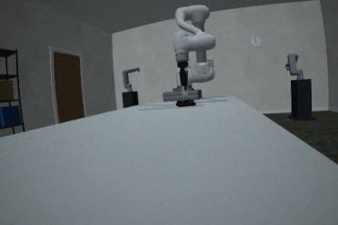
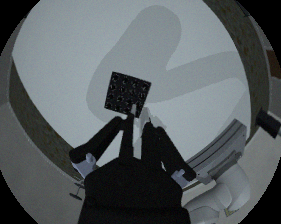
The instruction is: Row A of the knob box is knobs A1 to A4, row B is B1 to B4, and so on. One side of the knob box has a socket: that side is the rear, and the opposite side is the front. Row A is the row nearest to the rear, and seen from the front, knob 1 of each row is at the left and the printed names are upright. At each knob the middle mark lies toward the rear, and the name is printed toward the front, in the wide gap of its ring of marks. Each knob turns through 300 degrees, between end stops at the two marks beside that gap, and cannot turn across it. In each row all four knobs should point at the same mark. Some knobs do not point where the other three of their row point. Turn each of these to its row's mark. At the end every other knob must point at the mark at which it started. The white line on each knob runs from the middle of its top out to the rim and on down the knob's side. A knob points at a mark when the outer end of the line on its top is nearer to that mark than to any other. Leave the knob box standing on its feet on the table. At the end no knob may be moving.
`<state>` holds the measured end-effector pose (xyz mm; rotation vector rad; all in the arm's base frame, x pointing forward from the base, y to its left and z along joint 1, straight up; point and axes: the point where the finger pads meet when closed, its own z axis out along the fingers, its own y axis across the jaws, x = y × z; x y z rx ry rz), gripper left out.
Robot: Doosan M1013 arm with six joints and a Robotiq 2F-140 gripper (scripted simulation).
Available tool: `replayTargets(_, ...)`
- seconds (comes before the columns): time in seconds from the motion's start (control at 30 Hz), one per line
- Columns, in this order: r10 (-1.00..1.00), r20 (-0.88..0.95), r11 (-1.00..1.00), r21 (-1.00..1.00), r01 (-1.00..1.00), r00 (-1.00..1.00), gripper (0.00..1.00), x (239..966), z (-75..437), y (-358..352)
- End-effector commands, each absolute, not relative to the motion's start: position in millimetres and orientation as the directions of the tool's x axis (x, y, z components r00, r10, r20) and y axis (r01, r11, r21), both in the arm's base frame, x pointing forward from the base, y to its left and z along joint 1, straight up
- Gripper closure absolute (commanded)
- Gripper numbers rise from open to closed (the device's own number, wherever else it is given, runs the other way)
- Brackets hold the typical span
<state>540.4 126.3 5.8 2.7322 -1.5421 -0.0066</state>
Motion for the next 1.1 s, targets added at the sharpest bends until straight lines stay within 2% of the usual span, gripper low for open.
replayTargets(0.0,-0.880,-0.001,-0.474,0.006,-0.880,0.474,0.88,540,6,126)
replayTargets(0.07,-0.880,-0.001,-0.474,0.006,-0.880,0.474,0.88,540,6,126)
replayTargets(0.3,-0.982,0.000,-0.187,0.006,-0.982,0.187,0.88,540,10,126)
replayTargets(0.57,-0.991,0.002,0.136,0.005,-0.991,-0.136,0.88,541,14,126)
replayTargets(0.63,-0.991,0.002,0.136,0.005,-0.991,-0.136,0.88,541,14,126)
replayTargets(0.67,-0.972,0.003,0.237,0.005,-0.972,-0.237,0.88,541,15,126)
replayTargets(1.07,-0.769,0.005,0.639,0.003,-0.769,-0.639,0.88,541,21,126)
